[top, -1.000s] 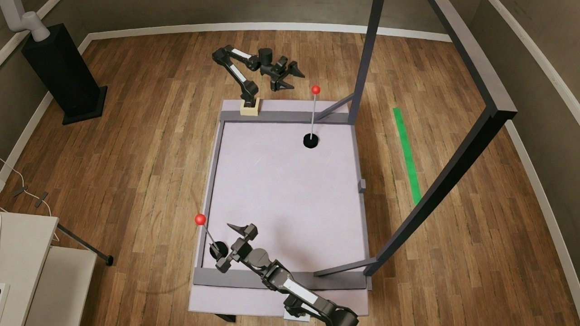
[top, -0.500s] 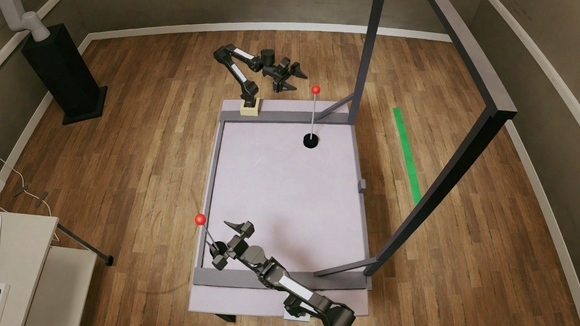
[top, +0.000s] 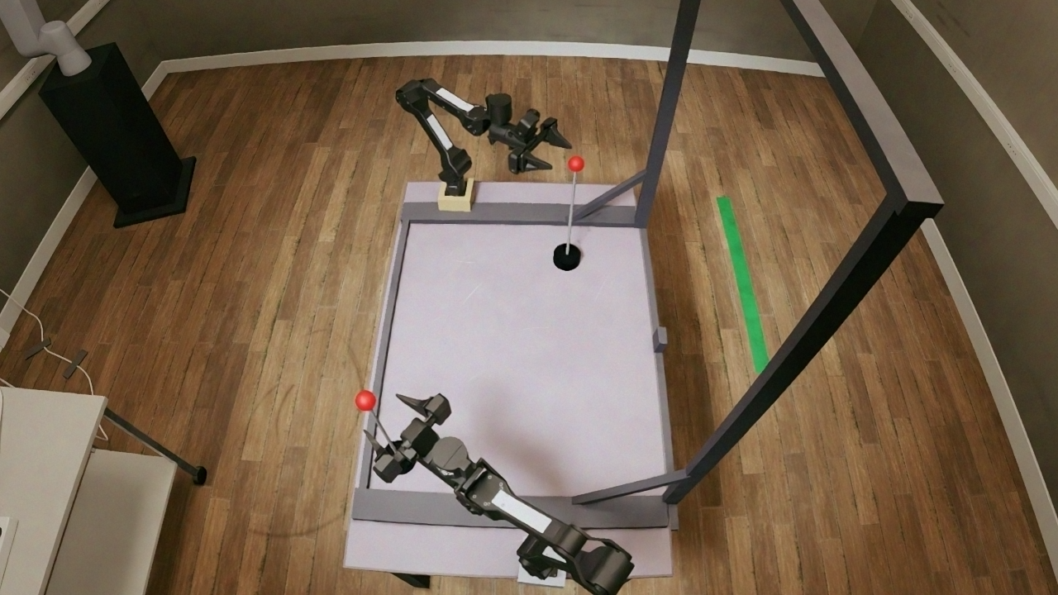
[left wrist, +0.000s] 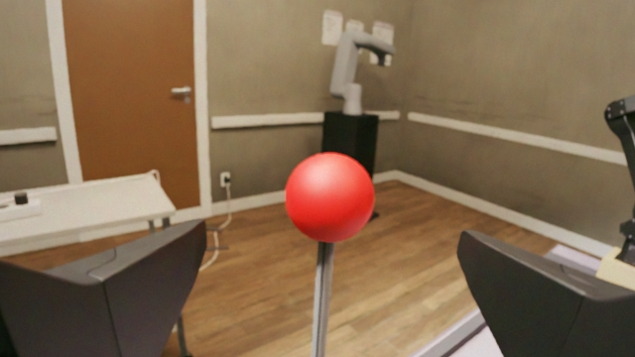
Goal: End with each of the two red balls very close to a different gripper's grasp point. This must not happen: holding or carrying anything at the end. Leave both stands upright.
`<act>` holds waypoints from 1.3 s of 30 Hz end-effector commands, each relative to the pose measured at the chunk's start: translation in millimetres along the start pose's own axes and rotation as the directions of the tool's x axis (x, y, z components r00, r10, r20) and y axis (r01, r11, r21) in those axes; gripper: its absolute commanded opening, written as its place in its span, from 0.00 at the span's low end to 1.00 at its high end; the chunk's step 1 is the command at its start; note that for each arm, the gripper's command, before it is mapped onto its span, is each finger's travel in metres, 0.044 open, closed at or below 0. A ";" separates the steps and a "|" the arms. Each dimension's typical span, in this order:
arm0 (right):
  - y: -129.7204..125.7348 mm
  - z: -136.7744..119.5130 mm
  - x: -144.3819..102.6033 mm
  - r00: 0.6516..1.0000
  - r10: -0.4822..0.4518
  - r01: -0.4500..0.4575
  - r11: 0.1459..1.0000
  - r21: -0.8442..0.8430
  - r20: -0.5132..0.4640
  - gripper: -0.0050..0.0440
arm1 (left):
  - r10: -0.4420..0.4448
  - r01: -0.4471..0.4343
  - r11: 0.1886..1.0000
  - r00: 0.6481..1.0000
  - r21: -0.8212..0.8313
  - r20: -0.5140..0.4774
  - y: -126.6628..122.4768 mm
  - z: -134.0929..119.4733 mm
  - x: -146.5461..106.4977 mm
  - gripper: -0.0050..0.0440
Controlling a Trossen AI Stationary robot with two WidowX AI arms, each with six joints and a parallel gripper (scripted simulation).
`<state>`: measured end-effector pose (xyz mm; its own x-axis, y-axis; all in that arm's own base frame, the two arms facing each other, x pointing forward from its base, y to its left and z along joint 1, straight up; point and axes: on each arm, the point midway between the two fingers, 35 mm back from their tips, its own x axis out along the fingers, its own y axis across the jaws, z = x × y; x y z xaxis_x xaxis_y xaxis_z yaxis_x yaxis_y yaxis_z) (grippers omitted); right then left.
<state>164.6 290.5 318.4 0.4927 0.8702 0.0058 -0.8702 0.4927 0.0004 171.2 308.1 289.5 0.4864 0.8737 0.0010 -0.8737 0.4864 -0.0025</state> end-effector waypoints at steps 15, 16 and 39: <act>0.9 11.9 41.0 1.000 0.002 -0.002 1.000 0.000 0.025 1.00 | 0.002 -0.002 1.000 1.000 0.002 0.029 0.1 13.4 41.5 1.00; 0.9 11.9 42.3 1.000 0.002 -0.002 1.000 0.000 0.025 1.00 | 0.002 -0.002 1.000 1.000 0.002 0.030 0.1 13.4 45.1 1.00; 1.0 10.8 74.6 1.000 0.002 -0.002 1.000 0.000 0.022 1.00 | 0.002 -0.002 1.000 1.000 0.002 0.025 0.1 11.8 74.8 1.00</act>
<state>199.8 352.9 318.0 0.4924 0.8704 0.0028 -0.8704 0.4924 0.0004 206.4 371.7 288.4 0.4860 0.8740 -0.0031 -0.8740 0.4860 -0.0025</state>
